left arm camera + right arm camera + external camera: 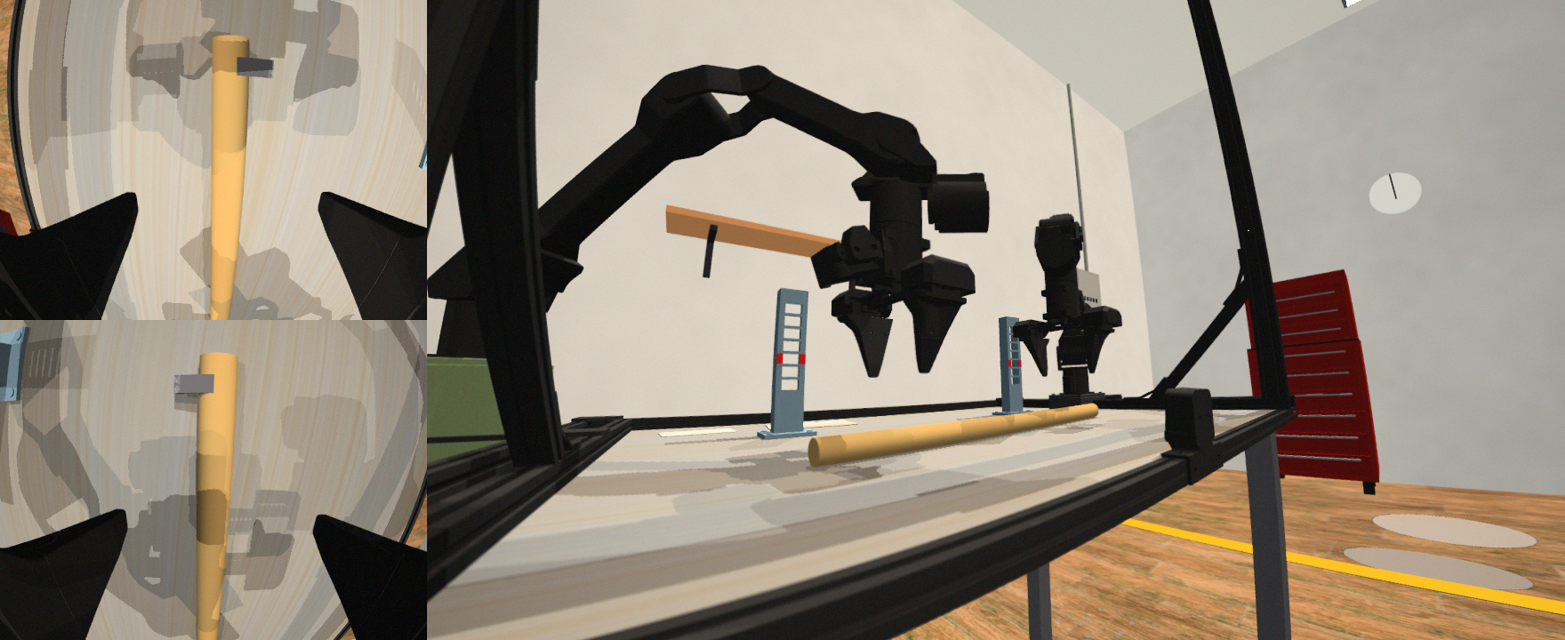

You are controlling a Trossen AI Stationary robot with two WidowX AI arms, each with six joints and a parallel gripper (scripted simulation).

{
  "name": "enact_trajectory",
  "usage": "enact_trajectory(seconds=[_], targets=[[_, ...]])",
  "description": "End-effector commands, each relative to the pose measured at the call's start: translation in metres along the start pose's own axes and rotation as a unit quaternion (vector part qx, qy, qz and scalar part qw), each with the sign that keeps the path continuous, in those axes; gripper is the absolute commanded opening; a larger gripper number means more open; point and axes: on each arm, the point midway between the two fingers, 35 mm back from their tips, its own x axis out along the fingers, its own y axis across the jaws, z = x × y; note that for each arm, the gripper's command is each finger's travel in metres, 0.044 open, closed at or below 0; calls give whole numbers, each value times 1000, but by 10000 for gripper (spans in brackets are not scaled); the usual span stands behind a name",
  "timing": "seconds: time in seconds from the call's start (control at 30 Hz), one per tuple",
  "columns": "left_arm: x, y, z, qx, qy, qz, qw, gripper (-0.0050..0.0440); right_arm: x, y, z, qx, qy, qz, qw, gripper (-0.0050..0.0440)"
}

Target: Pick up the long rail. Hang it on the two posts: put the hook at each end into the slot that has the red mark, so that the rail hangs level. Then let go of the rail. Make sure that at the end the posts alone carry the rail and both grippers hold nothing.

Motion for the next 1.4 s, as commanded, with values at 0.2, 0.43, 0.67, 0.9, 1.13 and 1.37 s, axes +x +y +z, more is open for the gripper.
enact_trajectory(seconds=[0.2,0.43,0.67,0.9,1.13,1.37], targets=[[22,-1,2,2,-6,-5,1000,440,21,1,1,-3,-7,4,1000,440],[30,-1,2,2,-6,-5,1000,440,29,1,2,-3,-7,4,1000,440],[41,-1,2,2,-6,-5,1000,440,40,1,2,-3,-7,4,1000,440],[53,-2,3,2,-6,-5,1000,440,52,2,3,-3,-7,4,1000,440],[61,-2,3,2,-6,-5,1000,440,60,2,4,-3,-7,4,1000,440],[72,-3,4,2,-6,-5,1000,440,71,3,5,-3,-7,4,1000,440]])
